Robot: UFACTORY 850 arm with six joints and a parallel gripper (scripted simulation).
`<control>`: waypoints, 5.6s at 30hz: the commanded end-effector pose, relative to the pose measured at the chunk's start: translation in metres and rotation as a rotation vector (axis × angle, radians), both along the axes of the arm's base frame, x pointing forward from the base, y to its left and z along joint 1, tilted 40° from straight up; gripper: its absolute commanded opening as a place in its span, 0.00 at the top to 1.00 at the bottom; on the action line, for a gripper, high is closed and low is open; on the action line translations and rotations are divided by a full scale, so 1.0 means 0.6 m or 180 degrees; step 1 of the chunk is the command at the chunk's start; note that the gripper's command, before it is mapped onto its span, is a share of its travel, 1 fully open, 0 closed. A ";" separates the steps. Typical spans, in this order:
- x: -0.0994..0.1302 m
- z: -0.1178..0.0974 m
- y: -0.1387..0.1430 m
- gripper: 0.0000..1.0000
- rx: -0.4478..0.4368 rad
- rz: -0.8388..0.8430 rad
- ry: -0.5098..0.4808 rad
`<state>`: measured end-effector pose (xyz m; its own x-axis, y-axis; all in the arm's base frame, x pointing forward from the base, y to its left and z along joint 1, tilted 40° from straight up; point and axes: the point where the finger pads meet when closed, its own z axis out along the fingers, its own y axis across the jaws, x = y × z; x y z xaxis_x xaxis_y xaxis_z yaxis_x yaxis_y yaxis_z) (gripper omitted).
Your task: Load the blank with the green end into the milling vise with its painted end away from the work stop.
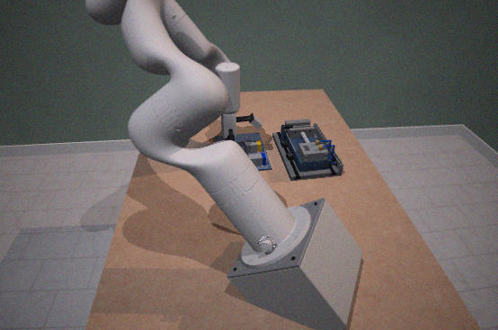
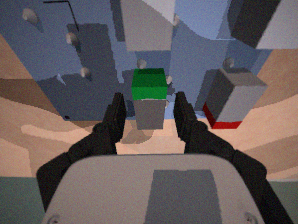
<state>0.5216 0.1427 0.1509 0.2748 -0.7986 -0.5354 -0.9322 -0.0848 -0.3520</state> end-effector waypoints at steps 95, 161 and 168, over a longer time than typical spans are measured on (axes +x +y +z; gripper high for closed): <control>0.000 0.004 -0.003 1.00 0.0000 -0.0002 -0.0004; -0.049 0.163 -0.126 1.00 0.0000 -0.0002 -0.0005; -0.052 0.175 -0.135 1.00 0.0000 -0.0002 -0.0005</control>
